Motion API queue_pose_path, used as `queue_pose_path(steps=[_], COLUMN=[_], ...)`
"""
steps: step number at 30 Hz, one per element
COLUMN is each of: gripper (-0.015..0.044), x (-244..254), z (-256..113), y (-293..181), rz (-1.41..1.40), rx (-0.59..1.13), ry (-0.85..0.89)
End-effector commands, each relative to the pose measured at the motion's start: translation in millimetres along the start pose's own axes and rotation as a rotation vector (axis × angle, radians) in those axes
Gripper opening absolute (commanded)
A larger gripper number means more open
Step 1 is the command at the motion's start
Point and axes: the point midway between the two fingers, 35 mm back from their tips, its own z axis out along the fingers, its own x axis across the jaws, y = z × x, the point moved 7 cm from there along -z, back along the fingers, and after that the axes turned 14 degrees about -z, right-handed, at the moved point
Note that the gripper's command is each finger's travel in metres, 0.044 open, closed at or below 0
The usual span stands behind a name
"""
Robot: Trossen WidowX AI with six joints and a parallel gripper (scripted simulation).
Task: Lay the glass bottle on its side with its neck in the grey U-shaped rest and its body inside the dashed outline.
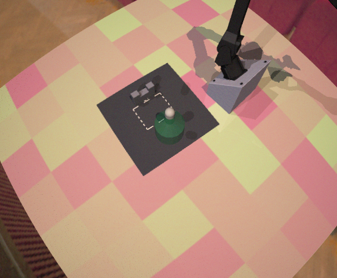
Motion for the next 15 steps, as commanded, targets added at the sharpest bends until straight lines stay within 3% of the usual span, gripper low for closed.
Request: queue_pose_path(steps=[1,9,15], gripper=[0.0426,0.044,0.044], x=[1.8,60.9,108.5], z=[-0.3,-22.5,-62.2], y=[1.8,69.8,135.0], rz=[-0.01,-0.377,-0.716], rx=[-0.007,-0.295,-0.588], ry=[0.003,0.046,-0.046])
